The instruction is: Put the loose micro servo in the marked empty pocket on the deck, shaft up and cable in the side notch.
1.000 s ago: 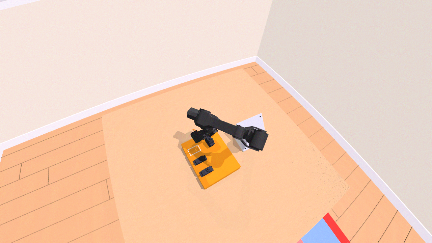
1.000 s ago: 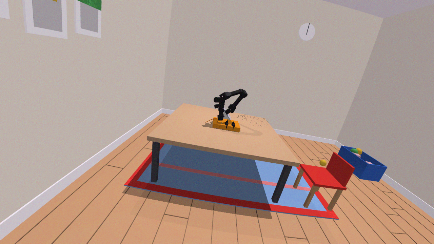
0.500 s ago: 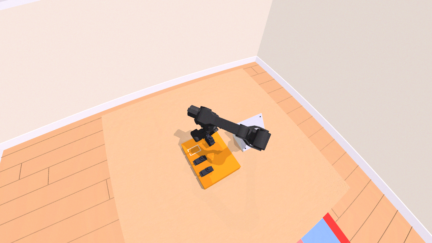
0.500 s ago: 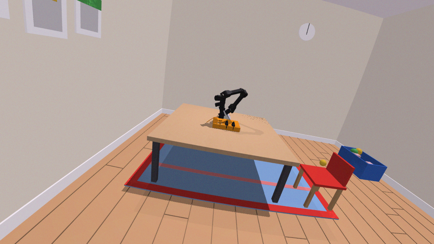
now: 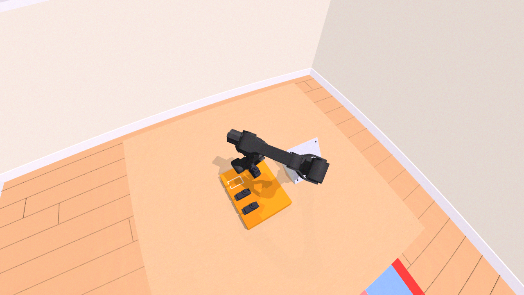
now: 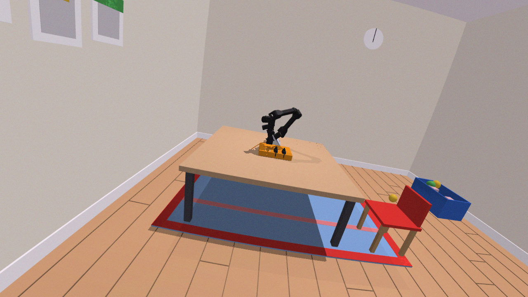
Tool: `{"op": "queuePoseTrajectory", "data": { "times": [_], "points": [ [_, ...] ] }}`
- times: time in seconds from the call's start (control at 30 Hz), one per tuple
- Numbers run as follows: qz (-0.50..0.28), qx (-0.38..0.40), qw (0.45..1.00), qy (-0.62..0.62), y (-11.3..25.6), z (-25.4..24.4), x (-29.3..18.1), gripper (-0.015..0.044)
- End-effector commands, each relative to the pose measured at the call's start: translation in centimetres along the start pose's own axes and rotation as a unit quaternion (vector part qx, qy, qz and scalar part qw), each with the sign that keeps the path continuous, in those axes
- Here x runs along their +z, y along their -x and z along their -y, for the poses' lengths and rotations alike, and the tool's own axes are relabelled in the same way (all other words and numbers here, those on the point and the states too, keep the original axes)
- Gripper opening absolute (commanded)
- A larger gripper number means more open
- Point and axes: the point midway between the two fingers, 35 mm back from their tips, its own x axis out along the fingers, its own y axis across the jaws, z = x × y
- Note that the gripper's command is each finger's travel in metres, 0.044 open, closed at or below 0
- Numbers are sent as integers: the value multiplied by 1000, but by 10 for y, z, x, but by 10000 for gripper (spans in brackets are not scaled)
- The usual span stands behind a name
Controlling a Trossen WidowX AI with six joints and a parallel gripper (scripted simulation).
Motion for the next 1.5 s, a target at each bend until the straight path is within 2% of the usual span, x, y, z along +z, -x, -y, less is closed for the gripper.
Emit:
{"op": "queuePoseTrajectory", "data": {
  "times": [0.0,0.33,0.67,1.47],
  "points": [
    [-1,4,1000,23,1,-1,-3,0],
    [0,4,982,189,1,-1,-3,0],
    [0,4,936,353,1,-1,-3,0],
    [2,3,736,677,1,-1,-3,0]
  ]
}}
